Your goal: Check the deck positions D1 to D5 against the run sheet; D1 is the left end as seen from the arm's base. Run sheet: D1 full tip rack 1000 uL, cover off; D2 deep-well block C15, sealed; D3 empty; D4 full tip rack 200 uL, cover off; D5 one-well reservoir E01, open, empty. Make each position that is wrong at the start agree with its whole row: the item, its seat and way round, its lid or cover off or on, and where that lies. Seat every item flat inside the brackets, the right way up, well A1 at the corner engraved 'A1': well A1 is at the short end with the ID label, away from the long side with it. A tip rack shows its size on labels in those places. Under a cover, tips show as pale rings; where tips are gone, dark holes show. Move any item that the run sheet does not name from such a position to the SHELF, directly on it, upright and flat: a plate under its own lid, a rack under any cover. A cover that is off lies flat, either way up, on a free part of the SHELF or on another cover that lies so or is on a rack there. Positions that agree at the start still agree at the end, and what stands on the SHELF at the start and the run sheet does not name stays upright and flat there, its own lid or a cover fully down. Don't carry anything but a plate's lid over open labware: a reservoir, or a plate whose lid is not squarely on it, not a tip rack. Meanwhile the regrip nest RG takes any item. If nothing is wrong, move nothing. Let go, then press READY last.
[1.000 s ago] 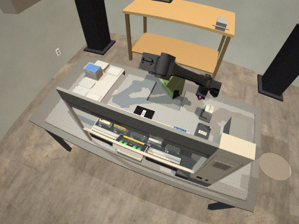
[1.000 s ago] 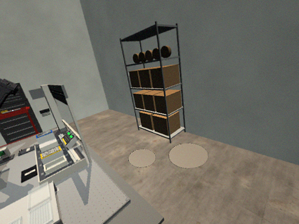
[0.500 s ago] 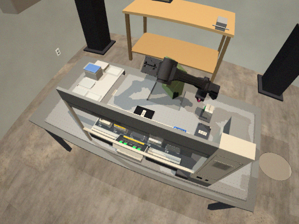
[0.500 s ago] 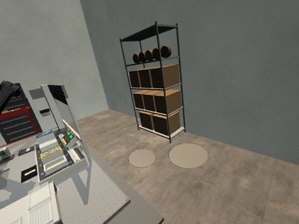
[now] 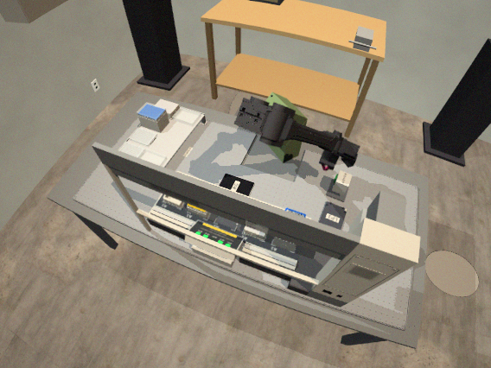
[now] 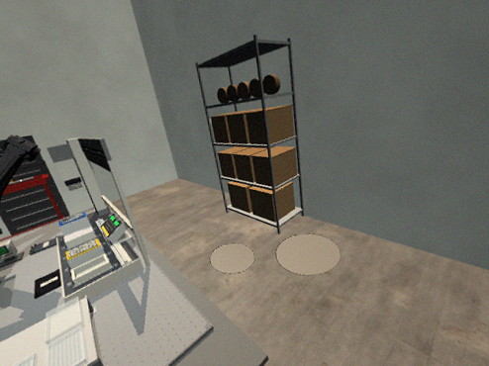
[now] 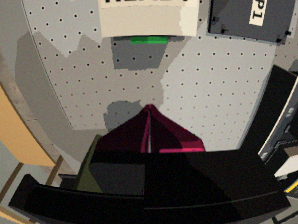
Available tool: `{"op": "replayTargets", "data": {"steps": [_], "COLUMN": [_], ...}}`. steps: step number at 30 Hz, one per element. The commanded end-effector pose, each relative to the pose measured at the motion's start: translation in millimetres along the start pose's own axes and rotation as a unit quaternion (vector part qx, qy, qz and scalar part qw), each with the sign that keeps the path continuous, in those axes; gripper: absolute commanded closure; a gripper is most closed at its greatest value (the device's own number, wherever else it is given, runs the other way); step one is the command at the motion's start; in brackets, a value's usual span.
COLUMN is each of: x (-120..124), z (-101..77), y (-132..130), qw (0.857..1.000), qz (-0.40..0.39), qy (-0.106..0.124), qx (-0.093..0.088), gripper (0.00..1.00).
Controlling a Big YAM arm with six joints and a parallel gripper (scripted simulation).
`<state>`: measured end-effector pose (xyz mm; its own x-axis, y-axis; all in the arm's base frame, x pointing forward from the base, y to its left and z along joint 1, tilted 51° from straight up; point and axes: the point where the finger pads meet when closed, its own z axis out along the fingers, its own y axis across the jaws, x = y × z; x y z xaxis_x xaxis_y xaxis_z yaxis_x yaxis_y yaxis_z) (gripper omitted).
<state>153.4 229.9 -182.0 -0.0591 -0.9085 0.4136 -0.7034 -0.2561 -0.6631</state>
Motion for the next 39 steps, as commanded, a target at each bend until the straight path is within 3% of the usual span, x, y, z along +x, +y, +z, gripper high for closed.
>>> {"op": "replayTargets", "data": {"steps": [1,18,39], "x": [4.2,5.0,4.6], "z": [13.7,38.6,38.6], "y": [0.3,0.7,0.8], "qw": [1.0,1.0,1.0], "qz": [-0.008,-0.009,-0.009], "qy": [0.008,0.008,0.008], "qx": [-0.004,-0.004,-0.005], "gripper": [1.0,1.0,1.0]}}
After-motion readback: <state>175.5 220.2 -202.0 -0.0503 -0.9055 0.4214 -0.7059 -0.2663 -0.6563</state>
